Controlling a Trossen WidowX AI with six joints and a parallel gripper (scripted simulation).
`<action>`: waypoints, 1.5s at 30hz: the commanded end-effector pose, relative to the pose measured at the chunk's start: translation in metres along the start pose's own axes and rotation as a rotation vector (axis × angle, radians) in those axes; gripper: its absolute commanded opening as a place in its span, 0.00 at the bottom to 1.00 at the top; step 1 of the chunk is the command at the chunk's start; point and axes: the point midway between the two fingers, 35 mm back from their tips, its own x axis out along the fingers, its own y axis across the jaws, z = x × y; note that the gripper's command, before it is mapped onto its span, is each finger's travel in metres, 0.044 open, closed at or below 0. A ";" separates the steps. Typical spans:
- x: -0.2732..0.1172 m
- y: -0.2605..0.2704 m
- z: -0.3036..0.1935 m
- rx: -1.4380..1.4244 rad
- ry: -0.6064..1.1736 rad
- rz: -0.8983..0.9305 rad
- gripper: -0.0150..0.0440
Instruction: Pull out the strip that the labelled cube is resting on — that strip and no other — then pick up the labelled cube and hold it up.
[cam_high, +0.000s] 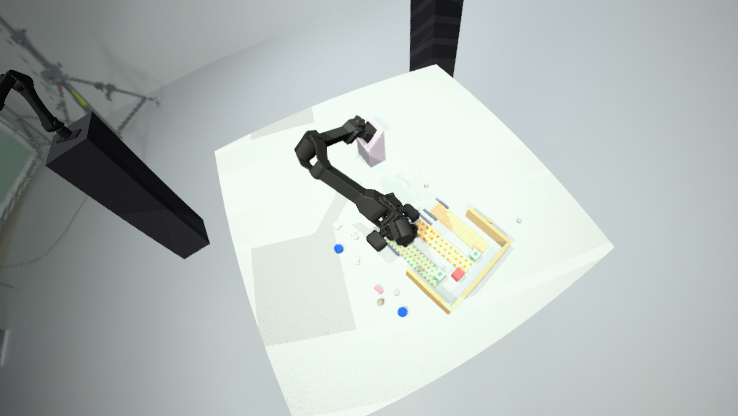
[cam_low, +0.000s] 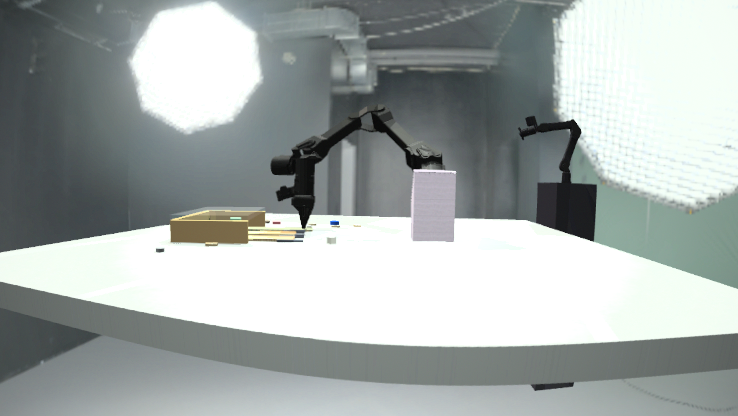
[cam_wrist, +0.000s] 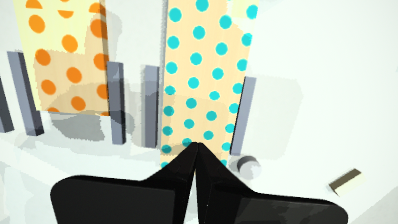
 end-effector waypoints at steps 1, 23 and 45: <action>0.004 0.001 -0.010 -0.006 0.013 0.008 0.25; 0.005 0.001 -0.044 -0.007 0.015 0.008 0.25; 0.005 0.001 -0.078 -0.009 0.016 0.008 0.25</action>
